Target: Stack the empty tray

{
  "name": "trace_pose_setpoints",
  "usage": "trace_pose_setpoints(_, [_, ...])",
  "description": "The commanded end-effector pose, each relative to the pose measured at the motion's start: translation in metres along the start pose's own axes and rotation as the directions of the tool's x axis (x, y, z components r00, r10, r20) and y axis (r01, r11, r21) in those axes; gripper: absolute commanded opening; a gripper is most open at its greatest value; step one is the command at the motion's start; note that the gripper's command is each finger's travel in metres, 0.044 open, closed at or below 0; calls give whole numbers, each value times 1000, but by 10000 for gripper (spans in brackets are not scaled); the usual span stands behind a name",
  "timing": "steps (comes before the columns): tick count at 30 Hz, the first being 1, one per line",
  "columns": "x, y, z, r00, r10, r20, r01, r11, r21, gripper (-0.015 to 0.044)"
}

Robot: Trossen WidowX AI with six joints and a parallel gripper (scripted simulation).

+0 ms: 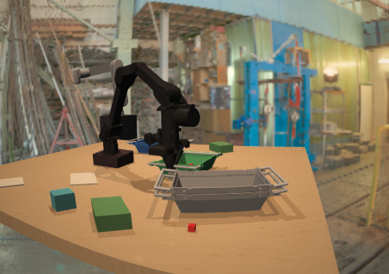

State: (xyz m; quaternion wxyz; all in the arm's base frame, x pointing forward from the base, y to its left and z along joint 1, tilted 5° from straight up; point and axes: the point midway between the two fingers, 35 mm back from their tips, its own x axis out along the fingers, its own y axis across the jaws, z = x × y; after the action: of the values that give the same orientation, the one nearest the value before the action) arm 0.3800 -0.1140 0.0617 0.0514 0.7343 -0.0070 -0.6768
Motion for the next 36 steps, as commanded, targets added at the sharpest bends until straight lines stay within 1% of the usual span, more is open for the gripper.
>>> trace_pose_setpoints(1, [-5, -5, 0, 1000, -4, 1, 4, 1000, 0, 82])
trace_pose_setpoints(4, [-21, -13, 0, 1000, -5, 1, 5, 1000, 0, 82])
trace_pose_setpoints(12, [-30, -29, 0, 1000, -6, 1, 6, 1000, 0, 82])
trace_pose_setpoints(21, [-30, -51, 0, 1000, -8, 1, 8, 1000, 0, 82])
trace_pose_setpoints(30, [-11, -76, 0, 1000, -10, 1, 10, 1000, 0, 82])
trace_pose_setpoints(33, [-14, -76, 0, 1000, -10, 1, 10, 1000, 0, 82])
trace_pose_setpoints(36, [-25, -74, -1, 1000, -10, 1, 10, 1000, 0, 82])
